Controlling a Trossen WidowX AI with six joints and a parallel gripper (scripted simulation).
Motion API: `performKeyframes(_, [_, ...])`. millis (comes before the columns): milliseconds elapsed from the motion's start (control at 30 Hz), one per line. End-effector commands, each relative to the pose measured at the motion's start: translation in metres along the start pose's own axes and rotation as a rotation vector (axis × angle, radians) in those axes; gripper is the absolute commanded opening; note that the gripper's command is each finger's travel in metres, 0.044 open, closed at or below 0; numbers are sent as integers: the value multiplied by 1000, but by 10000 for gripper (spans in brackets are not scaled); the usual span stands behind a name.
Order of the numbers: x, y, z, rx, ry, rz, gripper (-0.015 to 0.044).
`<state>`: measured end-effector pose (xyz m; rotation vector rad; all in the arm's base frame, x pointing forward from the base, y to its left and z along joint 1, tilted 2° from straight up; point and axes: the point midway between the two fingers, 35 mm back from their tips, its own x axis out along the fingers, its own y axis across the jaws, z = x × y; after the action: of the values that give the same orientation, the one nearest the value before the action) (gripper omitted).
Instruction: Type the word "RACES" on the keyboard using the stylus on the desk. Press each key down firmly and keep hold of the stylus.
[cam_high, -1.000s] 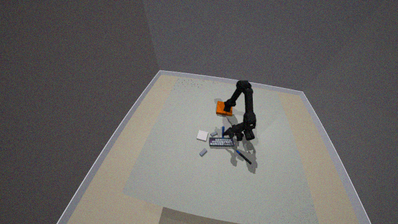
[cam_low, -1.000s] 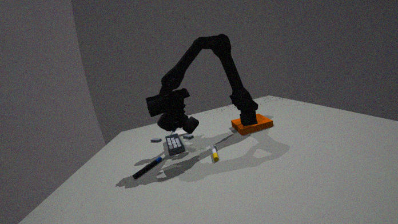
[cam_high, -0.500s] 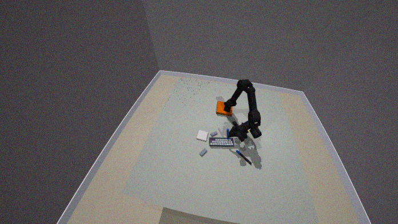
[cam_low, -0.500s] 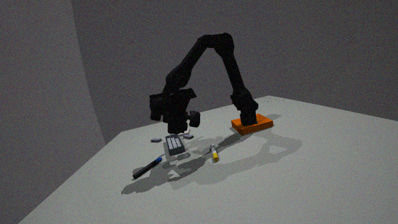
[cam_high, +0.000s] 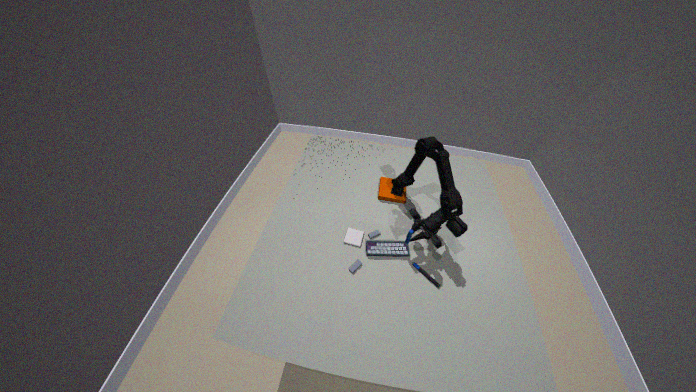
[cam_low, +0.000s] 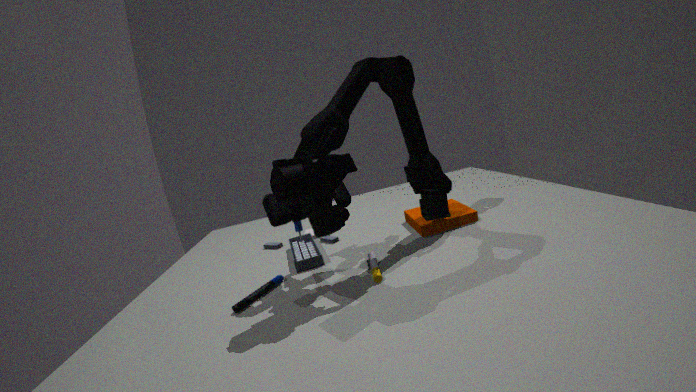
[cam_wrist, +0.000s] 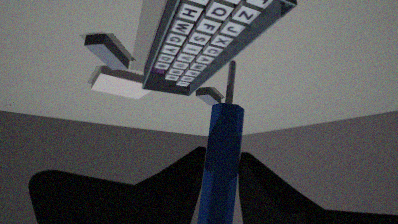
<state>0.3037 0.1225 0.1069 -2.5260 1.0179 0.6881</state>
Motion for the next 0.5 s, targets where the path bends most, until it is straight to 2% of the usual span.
performKeyframes(0, [-11, -4, -1, -138, 28, -44, 0])
performKeyframes(267, [-10, -5, 0, -144, 29, -45, 0])
performKeyframes(467, [3, -2, 22, -144, 28, -45, 0])
